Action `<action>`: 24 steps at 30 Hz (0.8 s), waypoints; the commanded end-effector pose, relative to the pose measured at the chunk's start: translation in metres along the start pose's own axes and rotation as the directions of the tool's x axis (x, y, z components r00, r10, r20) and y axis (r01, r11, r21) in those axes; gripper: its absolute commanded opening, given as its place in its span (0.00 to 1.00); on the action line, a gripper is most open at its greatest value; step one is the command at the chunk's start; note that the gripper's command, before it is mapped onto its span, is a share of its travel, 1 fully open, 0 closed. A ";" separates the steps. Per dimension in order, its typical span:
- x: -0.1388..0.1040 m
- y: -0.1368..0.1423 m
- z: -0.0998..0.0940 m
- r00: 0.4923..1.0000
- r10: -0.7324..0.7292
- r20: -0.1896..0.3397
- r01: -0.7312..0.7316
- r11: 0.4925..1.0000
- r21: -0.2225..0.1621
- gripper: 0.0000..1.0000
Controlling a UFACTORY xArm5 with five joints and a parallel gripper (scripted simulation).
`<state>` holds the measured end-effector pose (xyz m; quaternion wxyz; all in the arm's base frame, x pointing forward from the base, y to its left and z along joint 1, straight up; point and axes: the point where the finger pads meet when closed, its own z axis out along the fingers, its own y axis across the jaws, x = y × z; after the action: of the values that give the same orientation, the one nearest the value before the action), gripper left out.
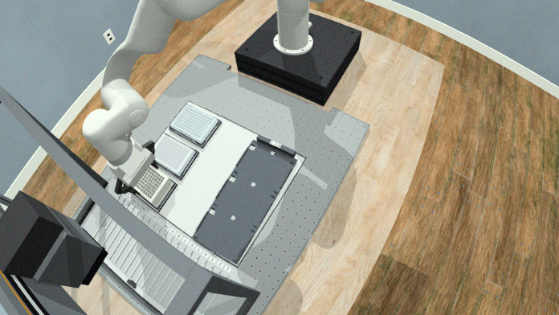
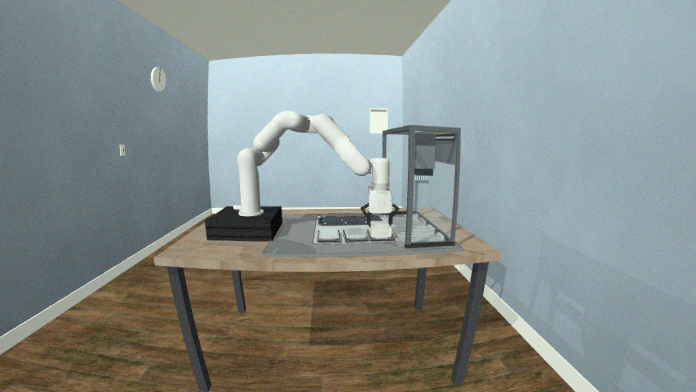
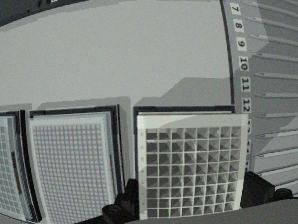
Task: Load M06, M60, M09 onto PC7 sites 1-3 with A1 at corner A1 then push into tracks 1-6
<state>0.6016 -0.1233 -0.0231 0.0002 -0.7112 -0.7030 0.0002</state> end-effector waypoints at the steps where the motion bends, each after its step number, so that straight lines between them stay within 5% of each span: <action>1: 0.000 0.002 0.001 1.000 0.000 -0.005 0.000 1.000 -0.005 1.00; 24: 0.000 0.002 0.012 1.000 0.000 -0.005 0.000 1.000 -0.005 1.00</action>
<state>0.6013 -0.1232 -0.0373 0.0006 -0.7112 -0.7030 0.0004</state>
